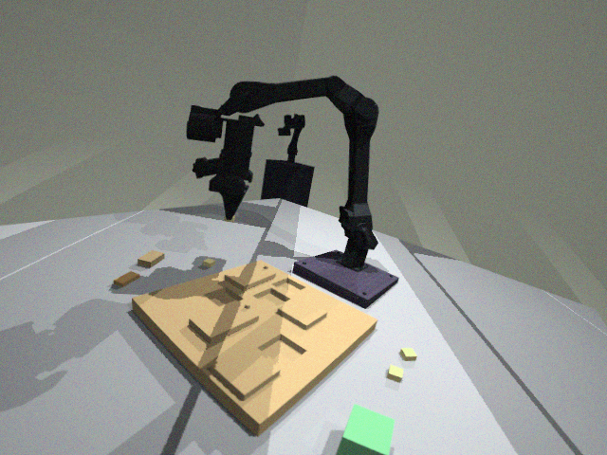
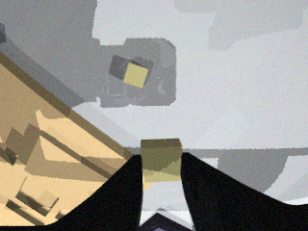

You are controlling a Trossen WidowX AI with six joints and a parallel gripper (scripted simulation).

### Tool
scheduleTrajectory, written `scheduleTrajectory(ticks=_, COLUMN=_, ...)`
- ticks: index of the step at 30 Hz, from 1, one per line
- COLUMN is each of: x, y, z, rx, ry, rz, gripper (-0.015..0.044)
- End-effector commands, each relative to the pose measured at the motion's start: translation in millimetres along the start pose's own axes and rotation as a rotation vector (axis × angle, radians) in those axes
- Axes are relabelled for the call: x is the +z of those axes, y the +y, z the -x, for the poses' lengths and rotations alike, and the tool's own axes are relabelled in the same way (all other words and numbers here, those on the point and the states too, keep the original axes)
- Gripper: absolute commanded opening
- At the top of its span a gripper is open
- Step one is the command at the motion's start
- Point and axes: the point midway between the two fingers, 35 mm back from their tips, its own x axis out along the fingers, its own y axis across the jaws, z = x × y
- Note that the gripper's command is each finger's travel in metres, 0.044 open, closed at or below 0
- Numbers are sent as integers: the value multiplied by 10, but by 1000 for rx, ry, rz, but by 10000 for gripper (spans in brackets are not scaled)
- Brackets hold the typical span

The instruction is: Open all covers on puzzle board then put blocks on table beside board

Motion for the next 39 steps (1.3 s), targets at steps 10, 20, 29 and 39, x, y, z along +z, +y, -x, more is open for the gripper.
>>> scheduleTrajectory(ticks=10, x=-45, y=-301, z=-29, rx=-8, ry=-4, rz=5, gripper=80)
scheduleTrajectory(ticks=20, x=-18, y=-300, z=-193, rx=-8, ry=-4, rz=5, gripper=80)
scheduleTrajectory(ticks=29, x=-3, y=-299, z=-341, rx=-8, ry=-4, rz=5, gripper=80)
scheduleTrajectory(ticks=39, x=5, y=-300, z=-506, rx=-8, ry=-4, rz=5, gripper=80)
